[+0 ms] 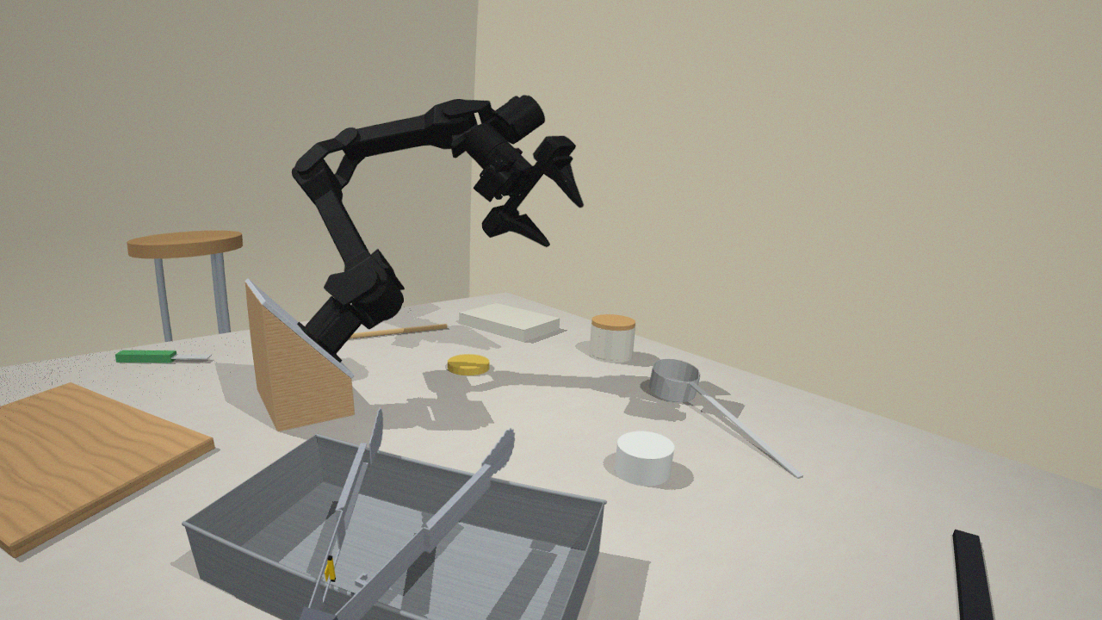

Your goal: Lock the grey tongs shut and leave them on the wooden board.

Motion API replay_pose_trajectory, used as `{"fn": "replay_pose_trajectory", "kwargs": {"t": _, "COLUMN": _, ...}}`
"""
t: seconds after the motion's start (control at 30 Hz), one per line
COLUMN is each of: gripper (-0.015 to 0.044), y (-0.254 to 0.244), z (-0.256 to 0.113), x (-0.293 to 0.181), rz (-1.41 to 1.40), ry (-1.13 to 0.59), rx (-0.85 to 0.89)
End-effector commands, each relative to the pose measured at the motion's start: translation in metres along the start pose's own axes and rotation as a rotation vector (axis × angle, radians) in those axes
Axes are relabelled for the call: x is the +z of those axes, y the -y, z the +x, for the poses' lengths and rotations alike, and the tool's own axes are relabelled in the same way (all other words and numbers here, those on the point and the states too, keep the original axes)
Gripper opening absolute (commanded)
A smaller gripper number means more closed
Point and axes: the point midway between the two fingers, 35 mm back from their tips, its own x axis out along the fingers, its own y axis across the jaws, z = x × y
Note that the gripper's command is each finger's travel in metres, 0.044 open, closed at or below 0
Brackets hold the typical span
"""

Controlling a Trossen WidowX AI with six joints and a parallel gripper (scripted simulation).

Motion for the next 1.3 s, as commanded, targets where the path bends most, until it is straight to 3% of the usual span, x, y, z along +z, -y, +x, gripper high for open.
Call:
{"fn": "replay_pose_trajectory", "kwargs": {"t": 0.0, "gripper": 0.0426, "y": 0.0, "z": 0.0, "x": 0.0, "rz": 0.0, "ry": 0.0, "rx": 0.0}}
{"fn": "replay_pose_trajectory", "kwargs": {"t": 0.2, "gripper": 0.044, "y": -0.014, "z": 0.029, "x": 0.008, "rz": -0.107, "ry": 0.11, "rx": -0.06}}
{"fn": "replay_pose_trajectory", "kwargs": {"t": 0.53, "gripper": 0.044, "y": -0.063, "z": 0.108, "x": 0.066, "rz": -0.332, "ry": 0.351, "rx": -0.25}}
{"fn": "replay_pose_trajectory", "kwargs": {"t": 0.7, "gripper": 0.044, "y": -0.078, "z": 0.121, "x": 0.092, "rz": -0.336, "ry": 0.421, "rx": -0.283}}
{"fn": "replay_pose_trajectory", "kwargs": {"t": 1.03, "gripper": 0.044, "y": -0.109, "z": 0.159, "x": 0.202, "rz": -0.393, "ry": 0.502, "rx": -0.551}}
{"fn": "replay_pose_trajectory", "kwargs": {"t": 1.27, "gripper": 0.044, "y": -0.114, "z": 0.172, "x": 0.291, "rz": -0.424, "ry": 0.404, "rx": -0.759}}
